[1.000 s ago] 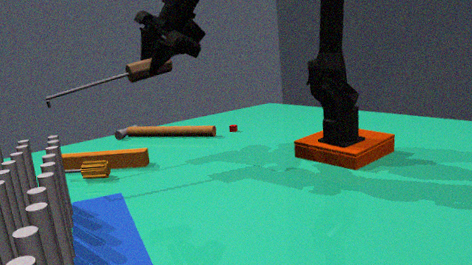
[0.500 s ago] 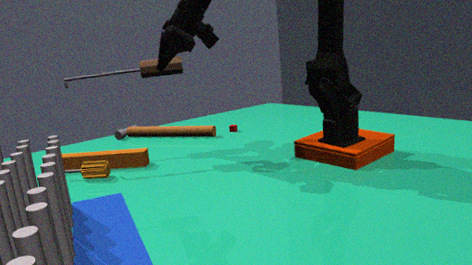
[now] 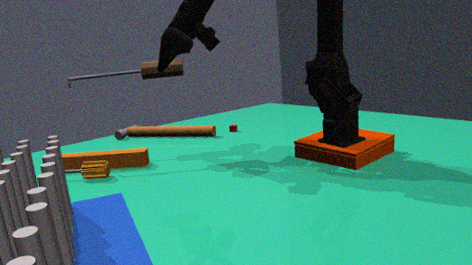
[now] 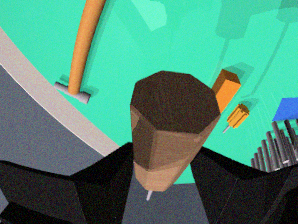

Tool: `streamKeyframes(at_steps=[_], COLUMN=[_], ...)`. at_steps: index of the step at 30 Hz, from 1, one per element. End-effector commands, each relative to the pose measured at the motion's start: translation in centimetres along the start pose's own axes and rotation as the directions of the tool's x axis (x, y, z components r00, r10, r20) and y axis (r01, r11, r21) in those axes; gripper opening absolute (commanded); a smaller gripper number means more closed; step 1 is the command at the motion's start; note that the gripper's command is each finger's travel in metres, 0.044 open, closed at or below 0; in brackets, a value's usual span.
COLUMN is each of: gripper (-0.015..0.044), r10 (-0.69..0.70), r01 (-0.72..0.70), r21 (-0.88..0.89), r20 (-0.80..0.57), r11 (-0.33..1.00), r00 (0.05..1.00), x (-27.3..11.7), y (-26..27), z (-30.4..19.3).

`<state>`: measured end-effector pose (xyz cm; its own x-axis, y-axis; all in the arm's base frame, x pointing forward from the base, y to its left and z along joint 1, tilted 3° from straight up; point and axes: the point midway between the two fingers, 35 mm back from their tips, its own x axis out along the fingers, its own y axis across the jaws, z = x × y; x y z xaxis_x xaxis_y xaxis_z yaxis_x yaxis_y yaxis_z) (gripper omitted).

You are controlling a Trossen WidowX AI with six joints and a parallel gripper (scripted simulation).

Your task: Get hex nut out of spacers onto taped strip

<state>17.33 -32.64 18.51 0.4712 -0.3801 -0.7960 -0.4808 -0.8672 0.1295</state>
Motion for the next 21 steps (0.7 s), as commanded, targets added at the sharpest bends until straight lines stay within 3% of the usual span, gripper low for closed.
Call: streamKeyframes(at_steps=[1,21], gripper=[0.0000,0.0000], r10=[-0.008,-0.007], r01=[0.008,0.007], r21=[0.007,0.006], r20=[0.000,-0.001], r11=[1.000,1.000], r00=[1.000,1.000], x=[0.5,2.3], y=[-0.1,-0.1], z=[0.2,1.0])
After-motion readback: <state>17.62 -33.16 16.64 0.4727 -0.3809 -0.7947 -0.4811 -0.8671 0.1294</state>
